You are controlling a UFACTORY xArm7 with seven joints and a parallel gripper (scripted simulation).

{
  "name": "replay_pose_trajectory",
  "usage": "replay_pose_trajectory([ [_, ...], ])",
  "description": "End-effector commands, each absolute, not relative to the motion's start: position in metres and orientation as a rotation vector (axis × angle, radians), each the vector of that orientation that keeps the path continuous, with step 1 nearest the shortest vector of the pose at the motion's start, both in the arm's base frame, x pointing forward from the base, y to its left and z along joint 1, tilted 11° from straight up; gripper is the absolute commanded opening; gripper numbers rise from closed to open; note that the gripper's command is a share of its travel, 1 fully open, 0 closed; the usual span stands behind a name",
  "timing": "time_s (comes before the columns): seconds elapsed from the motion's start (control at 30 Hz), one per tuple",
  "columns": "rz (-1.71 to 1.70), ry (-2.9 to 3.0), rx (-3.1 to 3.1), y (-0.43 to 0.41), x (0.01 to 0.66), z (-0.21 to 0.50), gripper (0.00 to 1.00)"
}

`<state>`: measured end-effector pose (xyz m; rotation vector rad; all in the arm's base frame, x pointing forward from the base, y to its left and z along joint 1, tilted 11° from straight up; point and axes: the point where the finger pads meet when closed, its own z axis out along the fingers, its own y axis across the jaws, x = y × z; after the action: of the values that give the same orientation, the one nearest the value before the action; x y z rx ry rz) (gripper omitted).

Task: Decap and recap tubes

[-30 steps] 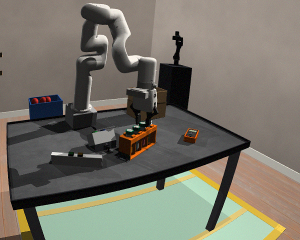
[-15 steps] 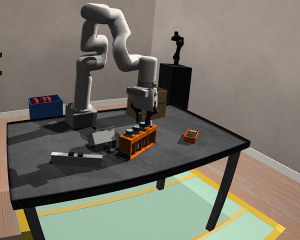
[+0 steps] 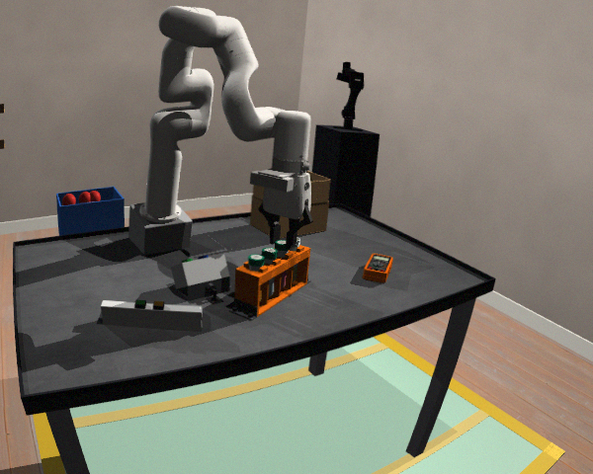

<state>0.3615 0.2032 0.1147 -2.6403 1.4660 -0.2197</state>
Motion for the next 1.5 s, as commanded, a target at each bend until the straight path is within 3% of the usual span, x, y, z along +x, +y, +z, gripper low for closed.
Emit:
replay_pose_trajectory([
  [0.0,-0.223,1.464,-2.637,0.204,0.362,0.121,0.00],
  [0.53,-0.223,1.464,-2.637,0.203,0.356,0.150,0.00],
  [0.97,-0.275,0.523,-3.024,0.129,0.367,0.150,0.00],
  [1.47,-0.274,0.511,-3.026,0.041,0.380,0.150,0.00],
])
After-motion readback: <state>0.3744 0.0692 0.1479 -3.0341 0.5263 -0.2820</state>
